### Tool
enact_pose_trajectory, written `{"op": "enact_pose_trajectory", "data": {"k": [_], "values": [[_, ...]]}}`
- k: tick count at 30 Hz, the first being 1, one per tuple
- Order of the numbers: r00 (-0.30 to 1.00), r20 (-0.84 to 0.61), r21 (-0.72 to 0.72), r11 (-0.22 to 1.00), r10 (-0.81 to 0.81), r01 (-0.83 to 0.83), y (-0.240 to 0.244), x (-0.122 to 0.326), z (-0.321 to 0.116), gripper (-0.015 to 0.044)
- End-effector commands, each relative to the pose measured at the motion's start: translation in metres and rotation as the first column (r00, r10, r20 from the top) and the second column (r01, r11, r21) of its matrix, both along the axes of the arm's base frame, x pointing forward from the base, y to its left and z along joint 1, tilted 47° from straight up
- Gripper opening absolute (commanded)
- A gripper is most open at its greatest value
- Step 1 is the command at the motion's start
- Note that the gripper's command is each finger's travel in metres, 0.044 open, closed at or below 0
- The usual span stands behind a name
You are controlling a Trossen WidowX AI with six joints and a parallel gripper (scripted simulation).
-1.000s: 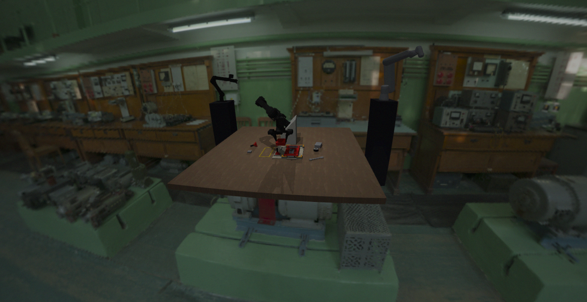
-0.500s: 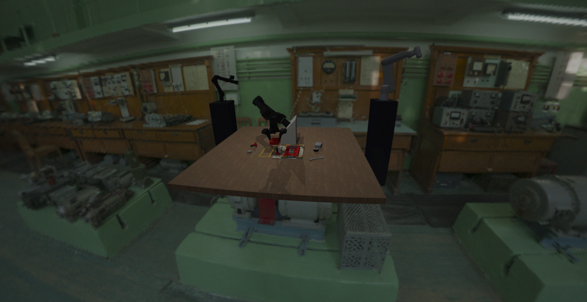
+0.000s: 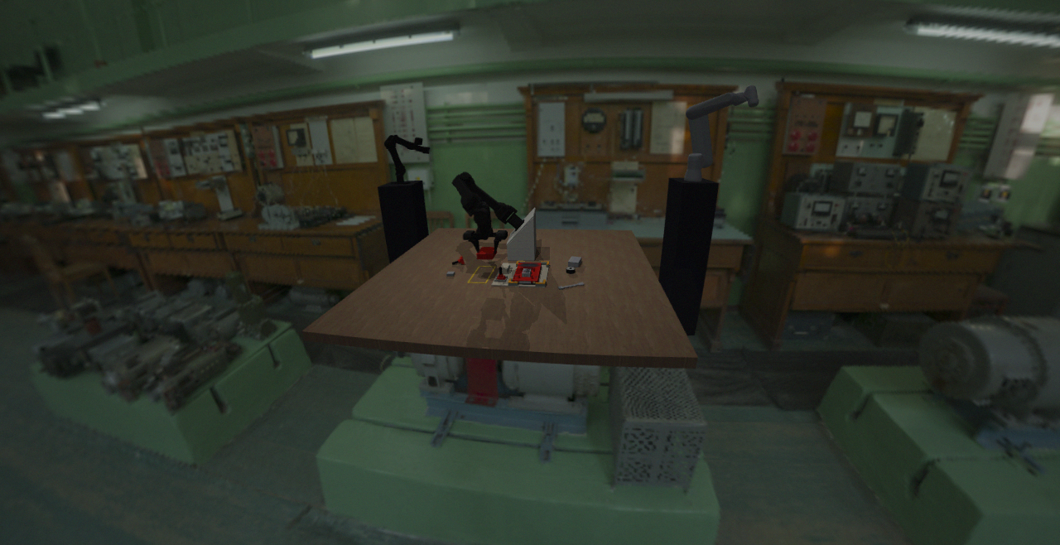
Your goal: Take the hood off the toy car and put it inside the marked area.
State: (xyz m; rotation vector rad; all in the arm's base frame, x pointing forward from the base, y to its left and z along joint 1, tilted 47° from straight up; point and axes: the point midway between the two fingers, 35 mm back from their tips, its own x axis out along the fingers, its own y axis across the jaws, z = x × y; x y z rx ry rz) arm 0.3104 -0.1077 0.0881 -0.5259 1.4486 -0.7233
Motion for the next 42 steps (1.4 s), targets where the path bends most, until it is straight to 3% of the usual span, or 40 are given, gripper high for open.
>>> {"op": "enact_pose_trajectory", "data": {"k": [1, 11, 42], "values": [[1.000, -0.013, -0.006, 1.000, -0.002, 0.001, -0.008, -0.009, 0.006, 0.0000], [1.000, -0.014, -0.015, 1.000, -0.004, 0.004, -0.022, -0.026, 0.022, 0.0000], [1.000, -0.014, -0.012, 1.000, -0.004, 0.004, -0.034, -0.024, 0.010, 0.0000]]}}
